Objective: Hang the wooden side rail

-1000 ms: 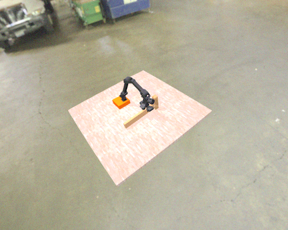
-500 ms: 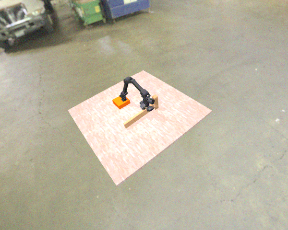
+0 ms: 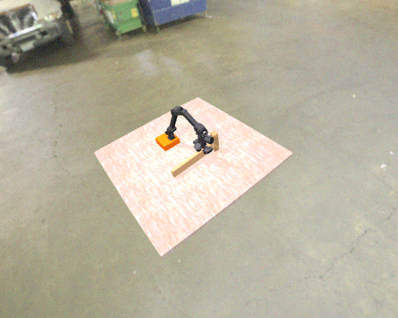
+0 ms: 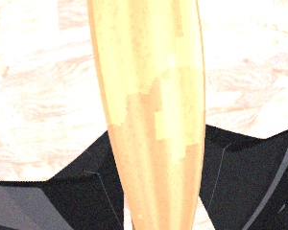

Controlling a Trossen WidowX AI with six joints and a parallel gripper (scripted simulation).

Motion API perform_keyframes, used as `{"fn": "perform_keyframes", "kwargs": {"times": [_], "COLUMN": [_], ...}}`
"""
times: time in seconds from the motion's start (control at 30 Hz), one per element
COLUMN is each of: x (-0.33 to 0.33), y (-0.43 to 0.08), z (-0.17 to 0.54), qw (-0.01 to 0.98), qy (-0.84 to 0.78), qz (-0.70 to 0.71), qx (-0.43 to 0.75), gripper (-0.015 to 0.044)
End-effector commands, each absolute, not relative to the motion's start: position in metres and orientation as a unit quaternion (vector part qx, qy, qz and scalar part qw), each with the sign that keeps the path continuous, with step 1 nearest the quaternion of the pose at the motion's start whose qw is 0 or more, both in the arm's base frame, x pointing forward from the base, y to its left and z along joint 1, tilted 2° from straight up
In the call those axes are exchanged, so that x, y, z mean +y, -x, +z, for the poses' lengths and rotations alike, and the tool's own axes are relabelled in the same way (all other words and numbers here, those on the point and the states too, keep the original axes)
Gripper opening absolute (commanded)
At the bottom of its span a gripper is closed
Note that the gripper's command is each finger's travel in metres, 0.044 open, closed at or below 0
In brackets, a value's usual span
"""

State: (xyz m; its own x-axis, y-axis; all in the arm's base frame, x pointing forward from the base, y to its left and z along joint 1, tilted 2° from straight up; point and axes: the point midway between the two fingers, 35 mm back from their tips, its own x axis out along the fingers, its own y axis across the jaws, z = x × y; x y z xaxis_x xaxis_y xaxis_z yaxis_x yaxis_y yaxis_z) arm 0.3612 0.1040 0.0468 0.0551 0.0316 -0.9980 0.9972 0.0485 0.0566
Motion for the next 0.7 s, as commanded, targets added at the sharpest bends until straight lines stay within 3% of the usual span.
{"fn": "perform_keyframes", "kwargs": {"times": [0.0,0.67], "x": [0.1056,0.1078], "y": [-0.3620,-0.3605], "z": [0.0479,0.0466], "qw": [0.517,0.517], "qy": [-0.511,-0.511], "qz": [-0.464,-0.464], "qx": [0.505,0.505], "gripper": [0.0000,0.0000]}}
